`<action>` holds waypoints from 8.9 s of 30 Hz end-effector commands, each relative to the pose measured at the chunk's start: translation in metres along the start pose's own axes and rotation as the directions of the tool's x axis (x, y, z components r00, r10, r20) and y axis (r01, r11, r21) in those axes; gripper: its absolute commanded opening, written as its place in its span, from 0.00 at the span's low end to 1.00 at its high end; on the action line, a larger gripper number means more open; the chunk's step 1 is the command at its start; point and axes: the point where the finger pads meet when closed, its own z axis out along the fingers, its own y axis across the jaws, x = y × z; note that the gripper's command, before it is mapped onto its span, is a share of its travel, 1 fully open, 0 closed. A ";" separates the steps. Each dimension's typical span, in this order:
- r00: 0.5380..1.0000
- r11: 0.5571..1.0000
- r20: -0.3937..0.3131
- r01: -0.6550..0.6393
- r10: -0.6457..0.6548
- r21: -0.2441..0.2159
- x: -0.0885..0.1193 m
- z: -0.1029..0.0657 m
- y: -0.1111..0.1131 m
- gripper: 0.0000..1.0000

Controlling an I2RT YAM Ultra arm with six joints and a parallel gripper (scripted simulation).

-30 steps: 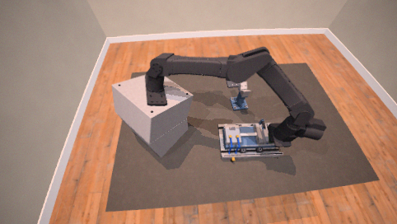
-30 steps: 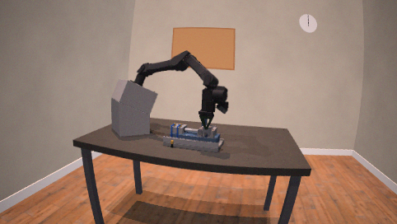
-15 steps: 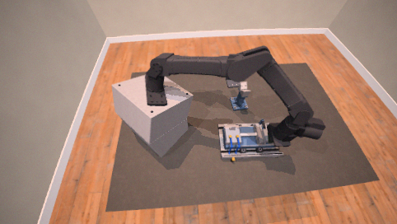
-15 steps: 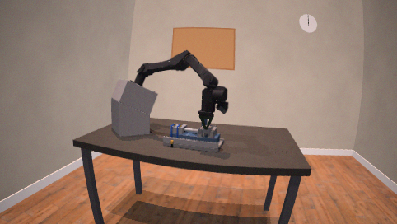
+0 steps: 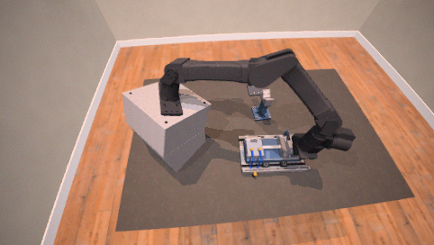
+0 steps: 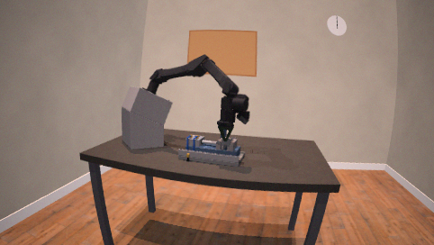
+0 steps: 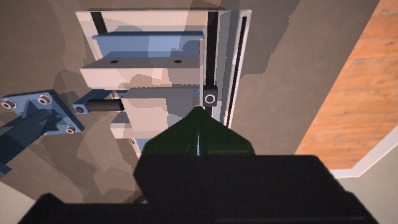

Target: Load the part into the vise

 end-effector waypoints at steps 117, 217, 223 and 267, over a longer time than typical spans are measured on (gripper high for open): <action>1.000 1.000 0.016 0.004 -0.003 -0.004 -0.005 -0.010 0.020 0.00; 1.000 1.000 0.009 -0.009 0.010 -0.003 0.001 -0.072 -0.018 0.00; 1.000 1.000 0.009 -0.009 0.010 -0.003 0.001 -0.072 -0.018 0.00; 1.000 1.000 0.009 -0.009 0.010 -0.003 0.001 -0.072 -0.018 0.00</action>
